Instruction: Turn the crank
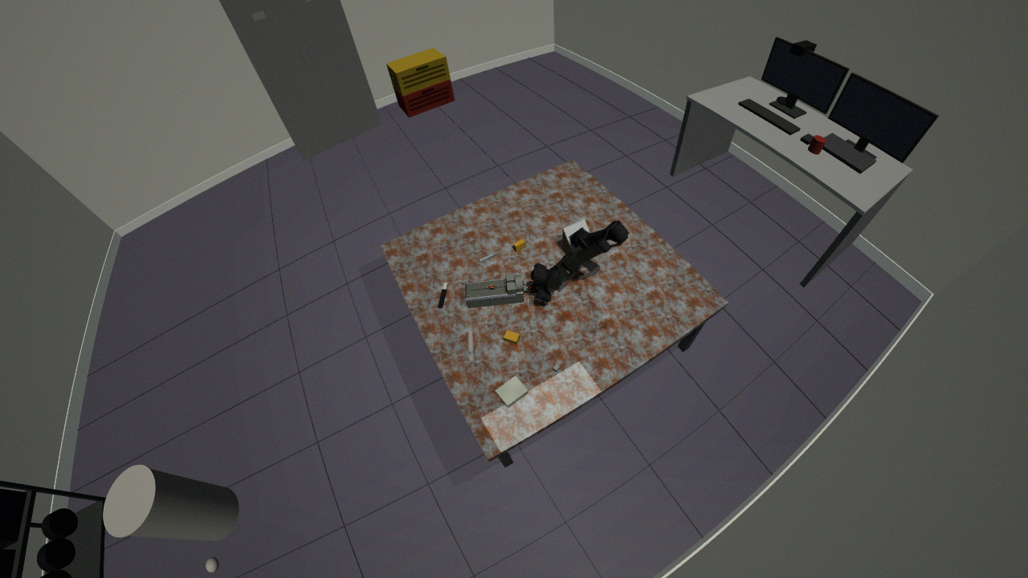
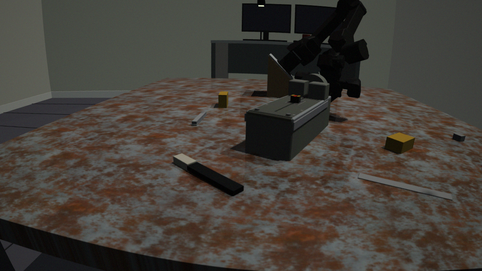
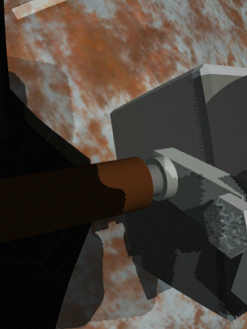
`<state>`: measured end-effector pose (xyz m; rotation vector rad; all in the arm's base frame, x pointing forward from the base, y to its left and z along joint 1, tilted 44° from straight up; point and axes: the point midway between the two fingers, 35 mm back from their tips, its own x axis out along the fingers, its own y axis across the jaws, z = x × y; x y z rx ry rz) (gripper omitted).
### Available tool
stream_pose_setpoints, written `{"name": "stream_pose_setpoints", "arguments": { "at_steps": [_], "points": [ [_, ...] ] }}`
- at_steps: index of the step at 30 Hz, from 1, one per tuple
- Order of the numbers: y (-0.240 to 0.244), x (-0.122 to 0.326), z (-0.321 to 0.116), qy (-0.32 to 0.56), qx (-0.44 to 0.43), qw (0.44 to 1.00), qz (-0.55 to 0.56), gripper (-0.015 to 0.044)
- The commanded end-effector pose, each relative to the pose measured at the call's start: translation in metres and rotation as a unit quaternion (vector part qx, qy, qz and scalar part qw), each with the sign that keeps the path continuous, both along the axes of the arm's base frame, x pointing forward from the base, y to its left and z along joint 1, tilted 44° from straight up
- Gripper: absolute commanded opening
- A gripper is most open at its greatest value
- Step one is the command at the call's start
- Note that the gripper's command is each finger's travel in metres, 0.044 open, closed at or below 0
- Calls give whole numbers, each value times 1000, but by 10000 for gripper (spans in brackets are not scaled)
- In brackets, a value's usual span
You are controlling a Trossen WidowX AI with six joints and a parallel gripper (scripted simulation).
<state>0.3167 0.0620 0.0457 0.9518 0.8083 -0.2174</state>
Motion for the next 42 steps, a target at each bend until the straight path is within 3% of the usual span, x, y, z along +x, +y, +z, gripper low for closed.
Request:
{"name": "stream_pose_setpoints", "arguments": {
  "at_steps": [1, 17, 42],
  "points": [
    [0, 0, 0, 0, 0, 1000, 0, 26],
    [0, 0, 0, 0, 0, 1000, 0, 440],
    [-79, -7, 76, 7, -5, 1000, -1, 440]
  ]
}}
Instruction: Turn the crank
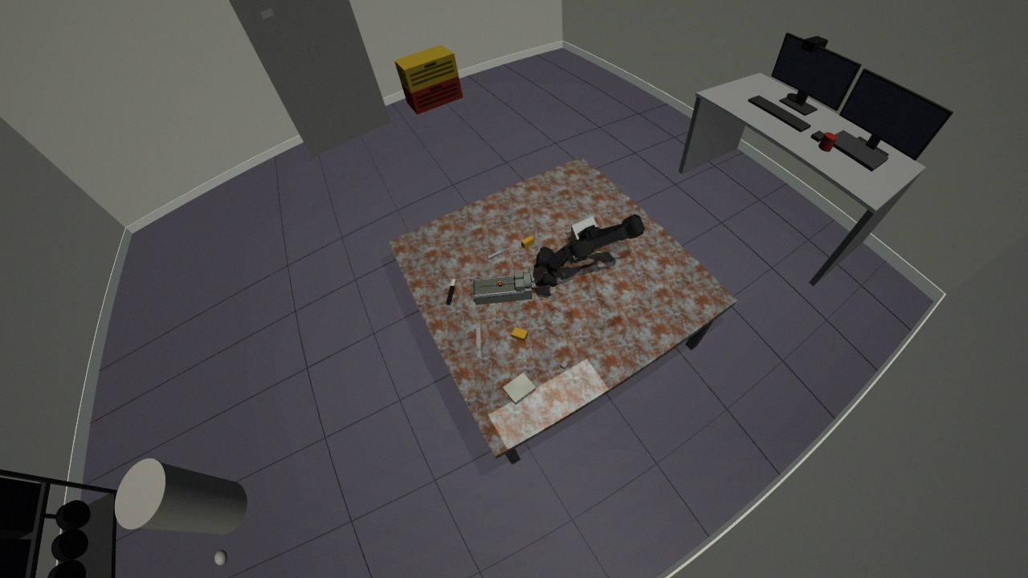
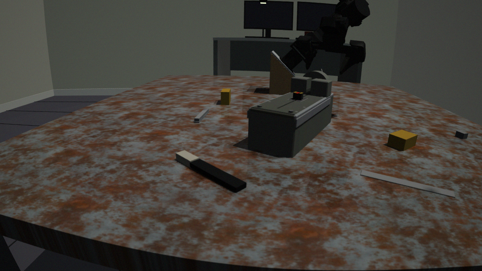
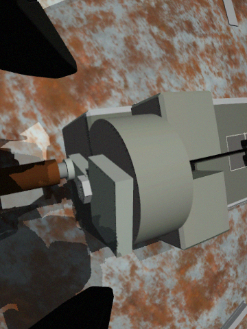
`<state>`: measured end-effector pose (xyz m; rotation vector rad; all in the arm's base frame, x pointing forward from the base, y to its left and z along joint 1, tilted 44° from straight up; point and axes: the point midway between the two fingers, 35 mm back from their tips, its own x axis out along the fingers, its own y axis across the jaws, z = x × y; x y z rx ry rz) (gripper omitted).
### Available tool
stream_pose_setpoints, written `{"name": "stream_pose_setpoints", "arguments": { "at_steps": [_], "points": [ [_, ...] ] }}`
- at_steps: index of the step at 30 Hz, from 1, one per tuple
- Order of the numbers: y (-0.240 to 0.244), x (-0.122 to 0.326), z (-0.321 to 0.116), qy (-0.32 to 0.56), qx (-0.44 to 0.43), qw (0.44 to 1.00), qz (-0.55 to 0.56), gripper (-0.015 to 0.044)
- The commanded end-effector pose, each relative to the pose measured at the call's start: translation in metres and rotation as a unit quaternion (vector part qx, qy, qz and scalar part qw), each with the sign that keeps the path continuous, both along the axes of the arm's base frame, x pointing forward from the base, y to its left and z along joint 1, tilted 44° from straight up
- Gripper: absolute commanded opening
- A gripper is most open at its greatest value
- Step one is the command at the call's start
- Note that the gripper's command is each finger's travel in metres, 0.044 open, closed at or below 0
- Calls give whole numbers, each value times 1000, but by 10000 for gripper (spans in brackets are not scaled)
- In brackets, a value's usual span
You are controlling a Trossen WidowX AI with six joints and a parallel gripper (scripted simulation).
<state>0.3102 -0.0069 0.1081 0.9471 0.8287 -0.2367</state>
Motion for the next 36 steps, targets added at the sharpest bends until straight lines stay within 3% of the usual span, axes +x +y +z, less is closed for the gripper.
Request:
{"name": "stream_pose_setpoints", "arguments": {
  "at_steps": [1, 10, 36],
  "points": [
    [-14, -1, 18, -6, -2, 1000, 1, 440],
    [-45, -14, 53, -8, 0, 1000, -1, 440],
    [-104, 63, 15, -112, -21, 974, 195, 440]
  ]
}}
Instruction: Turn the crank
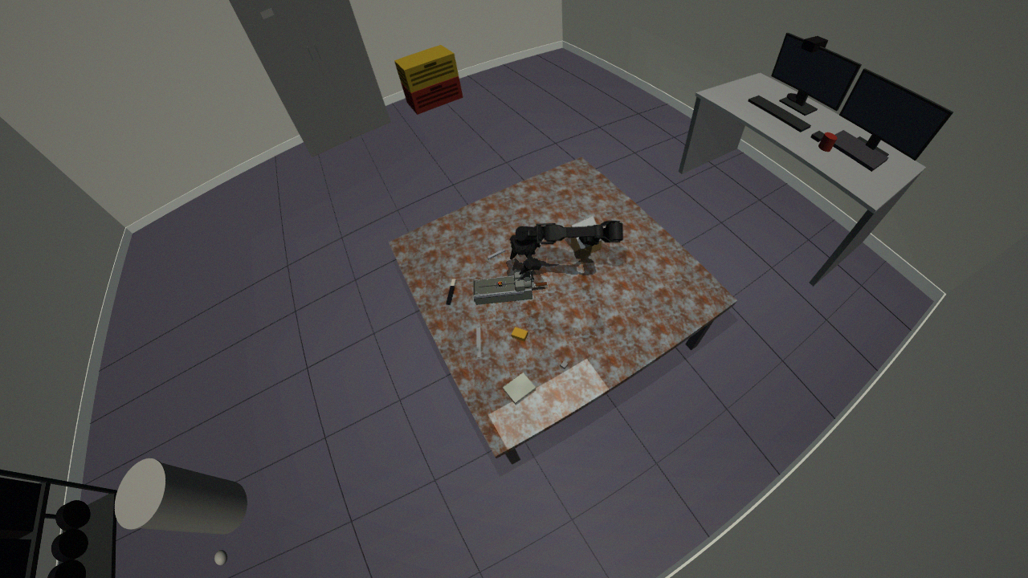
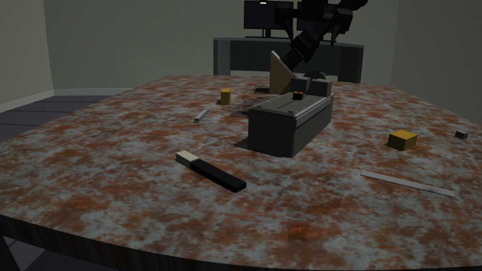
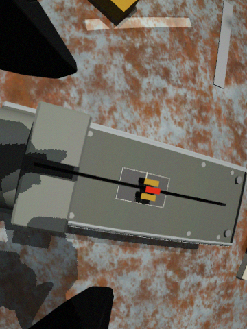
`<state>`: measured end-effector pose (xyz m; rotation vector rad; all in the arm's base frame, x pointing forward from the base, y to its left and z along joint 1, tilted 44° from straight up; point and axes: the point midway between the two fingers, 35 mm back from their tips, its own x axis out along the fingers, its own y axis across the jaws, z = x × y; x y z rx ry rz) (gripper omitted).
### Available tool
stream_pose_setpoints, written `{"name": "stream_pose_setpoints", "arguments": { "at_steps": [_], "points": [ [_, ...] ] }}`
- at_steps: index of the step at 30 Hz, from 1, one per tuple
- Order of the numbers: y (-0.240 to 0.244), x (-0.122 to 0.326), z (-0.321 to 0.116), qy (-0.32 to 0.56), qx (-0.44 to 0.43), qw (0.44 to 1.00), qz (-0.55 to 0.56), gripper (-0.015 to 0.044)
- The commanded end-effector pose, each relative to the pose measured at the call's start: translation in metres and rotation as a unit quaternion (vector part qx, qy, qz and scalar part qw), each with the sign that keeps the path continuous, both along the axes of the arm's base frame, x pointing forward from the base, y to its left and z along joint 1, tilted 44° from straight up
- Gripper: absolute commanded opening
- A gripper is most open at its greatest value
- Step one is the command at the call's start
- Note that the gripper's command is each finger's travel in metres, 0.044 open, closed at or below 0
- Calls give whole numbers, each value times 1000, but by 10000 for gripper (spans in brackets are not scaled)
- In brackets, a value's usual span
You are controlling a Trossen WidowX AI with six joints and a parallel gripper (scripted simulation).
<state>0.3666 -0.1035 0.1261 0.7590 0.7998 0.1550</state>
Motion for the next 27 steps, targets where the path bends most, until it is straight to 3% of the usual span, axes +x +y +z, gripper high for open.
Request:
{"name": "stream_pose_setpoints", "arguments": {
  "at_steps": [1, 12, 21, 27],
  "points": [
    [-11, 8, -5, -23, -4, 1000, 21, 440],
    [-40, 25, -29, -92, -14, 993, 77, 440],
    [-7, 32, -65, -92, -13, 993, 77, 440],
    [-4, 32, -67, -92, -13, 993, 77, 440]
  ]
}}
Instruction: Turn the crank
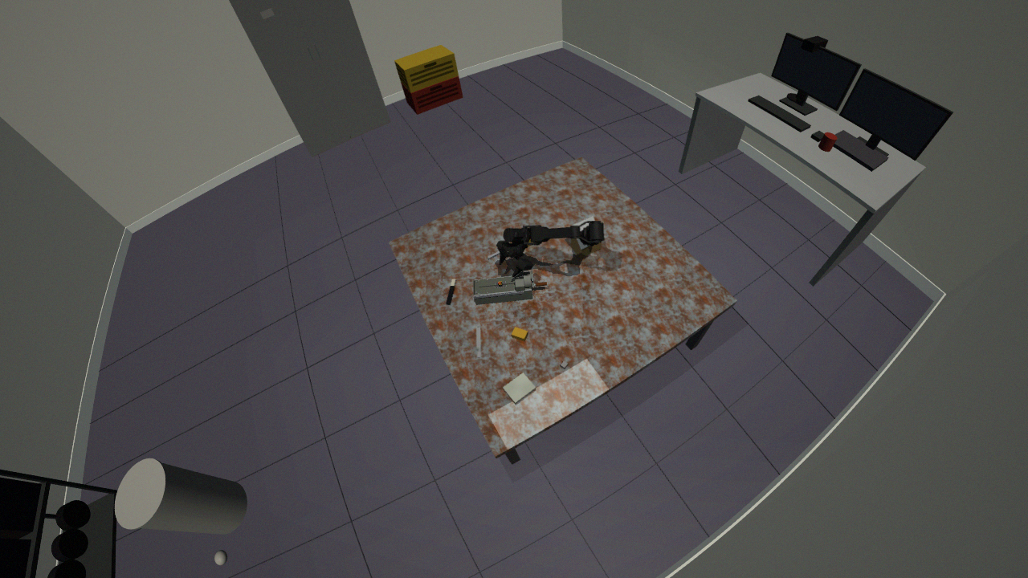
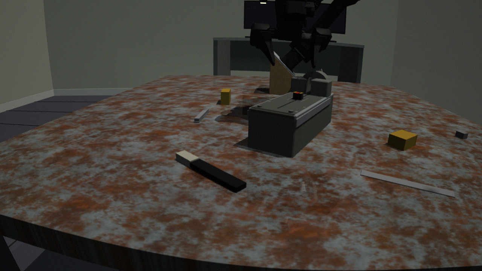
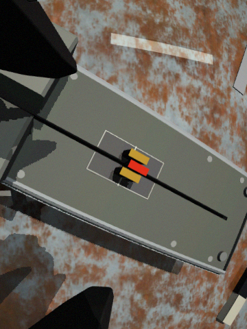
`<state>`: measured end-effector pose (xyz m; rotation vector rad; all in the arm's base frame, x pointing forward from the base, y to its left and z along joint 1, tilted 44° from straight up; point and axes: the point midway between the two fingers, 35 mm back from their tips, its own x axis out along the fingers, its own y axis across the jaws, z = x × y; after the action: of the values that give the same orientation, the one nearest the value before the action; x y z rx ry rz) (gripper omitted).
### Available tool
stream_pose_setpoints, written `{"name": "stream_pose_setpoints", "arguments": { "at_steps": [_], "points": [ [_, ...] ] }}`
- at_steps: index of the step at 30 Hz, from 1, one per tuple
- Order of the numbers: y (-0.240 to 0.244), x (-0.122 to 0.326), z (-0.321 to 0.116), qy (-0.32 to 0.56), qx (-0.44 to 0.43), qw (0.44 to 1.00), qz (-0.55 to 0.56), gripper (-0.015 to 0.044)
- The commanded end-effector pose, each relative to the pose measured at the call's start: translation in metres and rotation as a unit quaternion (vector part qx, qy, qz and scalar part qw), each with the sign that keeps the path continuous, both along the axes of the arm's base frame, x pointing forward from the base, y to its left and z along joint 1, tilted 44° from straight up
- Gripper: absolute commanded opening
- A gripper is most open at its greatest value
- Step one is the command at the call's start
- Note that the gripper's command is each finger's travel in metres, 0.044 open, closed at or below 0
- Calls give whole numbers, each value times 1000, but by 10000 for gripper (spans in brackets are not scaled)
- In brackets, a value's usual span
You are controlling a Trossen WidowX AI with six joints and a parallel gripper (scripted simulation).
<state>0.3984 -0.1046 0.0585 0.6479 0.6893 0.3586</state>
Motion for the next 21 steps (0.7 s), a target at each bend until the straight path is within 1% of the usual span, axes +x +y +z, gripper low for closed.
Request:
{"name": "stream_pose_setpoints", "arguments": {
  "at_steps": [1, 13, 21],
  "points": [
    [-3, 0, 0, -2, -2, 1000, -6, 440],
    [-4, 0, 1, -2, -2, 1000, -6, 440],
    [-36, -6, 36, -2, -2, 1000, -4, 440]
  ]
}}
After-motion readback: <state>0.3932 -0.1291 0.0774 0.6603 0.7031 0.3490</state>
